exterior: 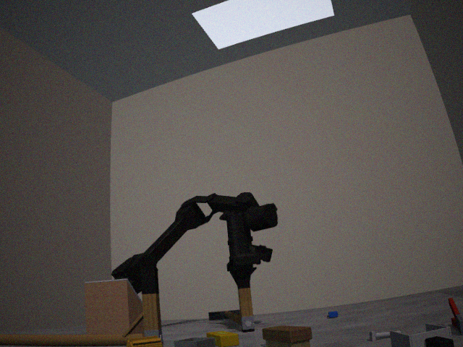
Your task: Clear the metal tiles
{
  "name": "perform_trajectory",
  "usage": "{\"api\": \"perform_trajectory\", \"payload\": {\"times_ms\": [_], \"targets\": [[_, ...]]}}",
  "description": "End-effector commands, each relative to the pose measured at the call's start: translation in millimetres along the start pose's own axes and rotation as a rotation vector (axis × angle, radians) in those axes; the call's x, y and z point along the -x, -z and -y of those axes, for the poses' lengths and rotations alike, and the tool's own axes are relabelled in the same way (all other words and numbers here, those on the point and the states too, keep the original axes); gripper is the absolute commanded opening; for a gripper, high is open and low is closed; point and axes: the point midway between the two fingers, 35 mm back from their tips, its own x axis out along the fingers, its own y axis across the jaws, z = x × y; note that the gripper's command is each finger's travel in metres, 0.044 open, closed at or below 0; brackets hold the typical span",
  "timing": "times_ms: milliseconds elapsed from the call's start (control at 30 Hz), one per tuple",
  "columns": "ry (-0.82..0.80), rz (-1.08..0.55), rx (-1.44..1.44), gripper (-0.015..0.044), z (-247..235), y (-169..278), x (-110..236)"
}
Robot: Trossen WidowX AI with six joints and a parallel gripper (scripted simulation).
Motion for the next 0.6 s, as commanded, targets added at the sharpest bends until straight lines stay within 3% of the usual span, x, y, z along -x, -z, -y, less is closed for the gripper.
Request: {"api": "perform_trajectory", "payload": {"times_ms": [0,567], "targets": [[0.007,0.000,0.002,0.0000,8,0,1],[0.007,0.000,0.003,0.0000,25,1,0]]}}
